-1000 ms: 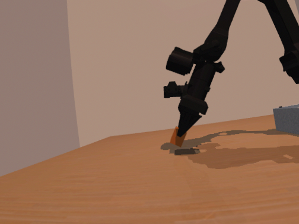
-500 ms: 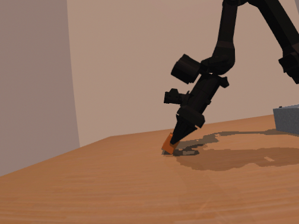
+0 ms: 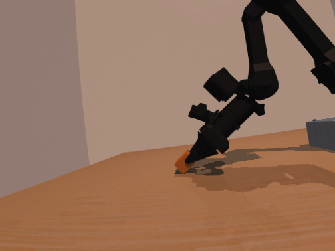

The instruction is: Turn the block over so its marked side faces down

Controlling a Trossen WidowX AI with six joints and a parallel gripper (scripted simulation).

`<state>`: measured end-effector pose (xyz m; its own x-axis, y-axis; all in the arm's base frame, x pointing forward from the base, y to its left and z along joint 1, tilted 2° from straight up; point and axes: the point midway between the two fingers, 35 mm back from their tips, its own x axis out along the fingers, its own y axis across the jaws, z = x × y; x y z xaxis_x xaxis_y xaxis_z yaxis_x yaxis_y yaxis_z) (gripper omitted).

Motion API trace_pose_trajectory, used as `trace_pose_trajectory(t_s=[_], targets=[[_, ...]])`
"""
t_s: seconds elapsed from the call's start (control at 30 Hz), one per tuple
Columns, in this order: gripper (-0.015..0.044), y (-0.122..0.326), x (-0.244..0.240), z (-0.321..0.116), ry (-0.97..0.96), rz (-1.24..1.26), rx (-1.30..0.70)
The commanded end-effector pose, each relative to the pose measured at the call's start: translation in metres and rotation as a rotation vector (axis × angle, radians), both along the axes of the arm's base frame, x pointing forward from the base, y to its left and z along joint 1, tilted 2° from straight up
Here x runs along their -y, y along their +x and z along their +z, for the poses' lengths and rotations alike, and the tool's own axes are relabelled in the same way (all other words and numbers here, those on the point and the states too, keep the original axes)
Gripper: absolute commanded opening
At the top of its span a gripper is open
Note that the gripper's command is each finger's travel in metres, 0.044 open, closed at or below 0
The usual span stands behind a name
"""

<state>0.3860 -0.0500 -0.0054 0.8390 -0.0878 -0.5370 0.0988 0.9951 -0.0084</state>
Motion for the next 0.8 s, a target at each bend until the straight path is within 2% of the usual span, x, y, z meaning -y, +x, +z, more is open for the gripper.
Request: trace_pose_trajectory(t_s=[0.0, 0.43, 0.77], targets=[[0.0, -0.009, -0.002, -0.012, 0.004, 0.0, 0.016], [0.0, -0.025, -0.004, -0.006, -0.014, 0.003, 0.183], [0.0, -0.027, -0.004, -0.002, -0.017, 0.003, 0.212]])
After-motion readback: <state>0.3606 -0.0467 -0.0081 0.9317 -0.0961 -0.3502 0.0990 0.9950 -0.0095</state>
